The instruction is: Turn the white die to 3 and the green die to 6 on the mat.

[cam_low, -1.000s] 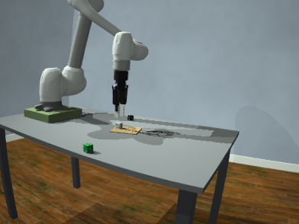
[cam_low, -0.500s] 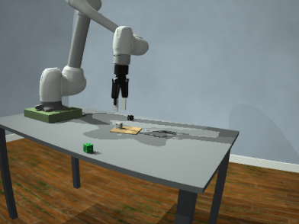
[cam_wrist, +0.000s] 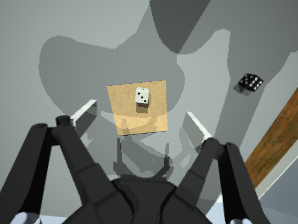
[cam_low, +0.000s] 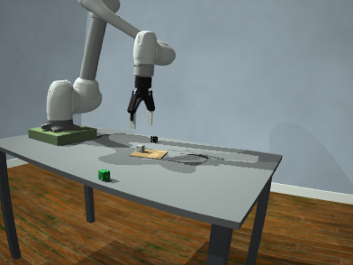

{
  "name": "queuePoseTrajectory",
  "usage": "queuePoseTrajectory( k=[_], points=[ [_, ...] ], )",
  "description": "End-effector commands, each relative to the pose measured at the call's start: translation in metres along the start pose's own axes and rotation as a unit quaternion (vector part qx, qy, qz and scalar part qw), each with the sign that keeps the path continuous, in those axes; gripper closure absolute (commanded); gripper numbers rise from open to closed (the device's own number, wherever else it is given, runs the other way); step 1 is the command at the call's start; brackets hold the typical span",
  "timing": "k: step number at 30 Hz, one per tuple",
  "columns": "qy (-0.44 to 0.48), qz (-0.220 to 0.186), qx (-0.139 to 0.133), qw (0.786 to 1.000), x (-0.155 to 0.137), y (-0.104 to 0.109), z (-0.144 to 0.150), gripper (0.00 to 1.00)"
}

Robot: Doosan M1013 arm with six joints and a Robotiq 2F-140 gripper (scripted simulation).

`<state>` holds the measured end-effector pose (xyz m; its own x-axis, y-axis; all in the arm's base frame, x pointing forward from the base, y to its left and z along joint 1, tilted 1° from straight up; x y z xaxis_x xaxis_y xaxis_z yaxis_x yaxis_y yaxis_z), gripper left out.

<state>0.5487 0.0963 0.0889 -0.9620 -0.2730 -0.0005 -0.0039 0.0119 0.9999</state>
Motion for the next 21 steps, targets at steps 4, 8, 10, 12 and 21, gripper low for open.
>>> queuePoseTrajectory(
  k=[4,8,10,12,21],
  points=[
    [0.0,0.0,0.0,1.0,0.0,0.0,0.0,0.0],
    [-0.013,0.0,0.0,1.0,-0.001,0.0,-0.002,0.0],
    [-0.034,0.0,0.0,0.999,-0.004,0.0,-0.006,0.0],
    [-0.067,0.0,0.0,0.998,-0.007,0.001,-0.013,0.0],
    [-0.251,0.0,0.0,0.968,-0.025,0.002,-0.051,0.0]
  ],
)
Point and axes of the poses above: the point where the finger pads meet when closed, its own y axis back along the fingers, its own z axis across the jaws, x = y × z, the point moved 1 cm from there along y, back along the fingers, and after that the axes turned 6 degrees about y, right-handed, at the moved point
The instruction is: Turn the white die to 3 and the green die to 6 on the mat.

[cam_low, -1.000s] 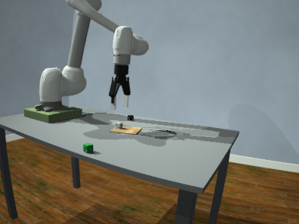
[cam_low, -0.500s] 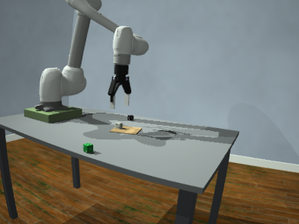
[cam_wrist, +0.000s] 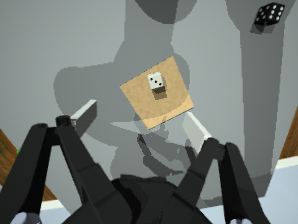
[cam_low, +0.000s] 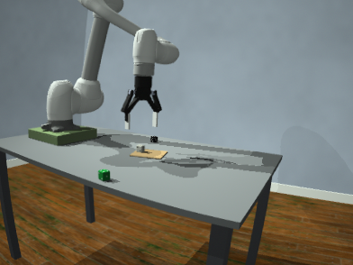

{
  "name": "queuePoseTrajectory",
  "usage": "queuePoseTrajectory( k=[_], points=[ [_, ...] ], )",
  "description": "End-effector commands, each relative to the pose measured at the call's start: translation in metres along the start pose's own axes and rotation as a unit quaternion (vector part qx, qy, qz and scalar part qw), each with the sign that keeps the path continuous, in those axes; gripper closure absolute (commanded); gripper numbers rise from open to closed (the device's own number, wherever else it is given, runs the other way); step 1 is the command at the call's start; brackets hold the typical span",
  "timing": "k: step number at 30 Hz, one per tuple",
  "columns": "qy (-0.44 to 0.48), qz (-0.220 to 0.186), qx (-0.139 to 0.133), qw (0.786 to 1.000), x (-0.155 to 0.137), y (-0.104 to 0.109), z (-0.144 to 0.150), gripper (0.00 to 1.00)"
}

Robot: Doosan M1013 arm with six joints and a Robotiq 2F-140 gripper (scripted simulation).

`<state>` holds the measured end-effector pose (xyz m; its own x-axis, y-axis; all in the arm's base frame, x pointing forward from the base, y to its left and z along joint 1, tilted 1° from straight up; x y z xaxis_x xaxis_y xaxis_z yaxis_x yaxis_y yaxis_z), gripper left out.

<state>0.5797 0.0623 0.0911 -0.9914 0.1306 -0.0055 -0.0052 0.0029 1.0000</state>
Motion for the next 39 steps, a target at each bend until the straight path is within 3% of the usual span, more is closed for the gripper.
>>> queuePoseTrajectory(
  k=[1,9,13,16,18,21,22,29,31,34,35,38,39],
  points=[
    [-0.087,0.0,0.004,0.996,-0.014,0.001,-0.013,0.0],
    [-0.238,-0.001,0.004,0.971,-0.038,0.001,-0.038,0.0],
    [-0.338,-0.001,0.004,0.941,-0.054,0.002,-0.057,0.0],
    [-0.344,-0.001,0.004,0.939,-0.055,0.002,-0.058,0.0],
    [-0.42,-0.002,0.004,0.908,-0.067,0.002,-0.073,0.0],
    [-0.452,-0.002,0.004,0.892,-0.072,0.002,-0.08,0.0],
    [-0.489,-0.002,0.004,0.872,-0.078,0.002,-0.088,0.0],
    [-0.607,-0.003,0.004,0.795,-0.097,0.002,-0.116,0.0],
    [-0.651,-0.003,0.003,0.759,-0.104,0.002,-0.128,0.0],
    [-0.655,-0.003,0.003,0.756,-0.105,0.002,-0.129,0.0],
    [-0.7,-0.003,0.003,0.714,-0.112,0.001,-0.142,0.0],
    [-0.738,-0.003,0.003,0.674,-0.119,0.001,-0.154,0.0],
    [-0.742,-0.003,0.003,0.671,-0.119,0.001,-0.155,0.0]
  ],
)
Point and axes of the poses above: the point where the finger pads meet when closed, its own y axis back along the fingers, its own z axis across the jaws, x = y × z, the point moved 1 cm from there along y, back along the fingers, and after that the axes turned 6 degrees about y, right-handed, at the moved point
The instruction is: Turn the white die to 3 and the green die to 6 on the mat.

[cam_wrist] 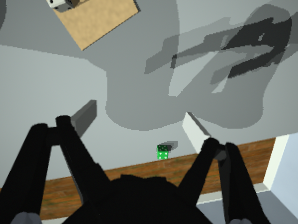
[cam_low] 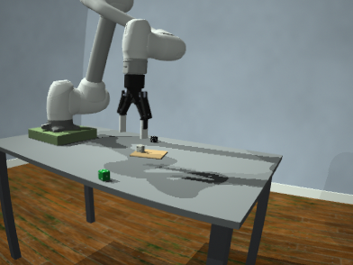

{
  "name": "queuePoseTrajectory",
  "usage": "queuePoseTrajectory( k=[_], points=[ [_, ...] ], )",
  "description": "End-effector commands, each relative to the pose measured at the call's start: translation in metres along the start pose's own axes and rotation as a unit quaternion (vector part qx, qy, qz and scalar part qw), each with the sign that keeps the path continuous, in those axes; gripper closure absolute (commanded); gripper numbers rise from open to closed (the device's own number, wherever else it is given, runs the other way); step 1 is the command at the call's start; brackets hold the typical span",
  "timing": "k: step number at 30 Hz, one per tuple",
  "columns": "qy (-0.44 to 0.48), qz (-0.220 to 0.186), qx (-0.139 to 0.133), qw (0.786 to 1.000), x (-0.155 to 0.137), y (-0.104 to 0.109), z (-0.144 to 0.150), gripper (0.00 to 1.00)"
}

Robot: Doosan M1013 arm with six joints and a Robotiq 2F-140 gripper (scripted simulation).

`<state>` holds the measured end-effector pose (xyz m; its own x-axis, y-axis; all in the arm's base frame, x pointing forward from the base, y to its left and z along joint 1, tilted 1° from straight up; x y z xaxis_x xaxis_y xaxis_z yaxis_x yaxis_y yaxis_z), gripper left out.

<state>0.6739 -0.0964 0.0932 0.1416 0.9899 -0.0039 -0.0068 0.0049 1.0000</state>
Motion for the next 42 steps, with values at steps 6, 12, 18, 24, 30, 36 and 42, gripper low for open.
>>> queuePoseTrajectory(
  k=[6,12,18,24,30,36,42],
  points=[
    [-0.195,-0.004,0.0,0.981,-0.044,-0.001,0.022,0.0],
    [-0.269,-0.004,0.0,0.963,-0.062,-0.002,0.03,0.0],
    [-0.408,-0.004,-0.001,0.913,-0.097,-0.003,0.043,0.0],
    [-0.533,-0.004,-0.001,0.846,-0.132,-0.005,0.054,0.0],
    [-0.605,-0.003,-0.002,0.796,-0.154,-0.006,0.06,0.0],
    [-0.655,-0.003,-0.002,0.756,-0.171,-0.007,0.064,0.0],
    [-0.657,-0.003,-0.002,0.754,-0.172,-0.007,0.064,0.65]
  ],
)
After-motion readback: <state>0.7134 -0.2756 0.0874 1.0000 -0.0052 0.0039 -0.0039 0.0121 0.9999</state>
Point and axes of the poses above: the point where the finger pads meet when closed, its own y axis back along the fingers, its own z axis across the jaws, x = y × z, the point moved 1 cm from there along y, back along the fingers, and after that the axes turned 6 degrees about y, right-handed, at the moved point
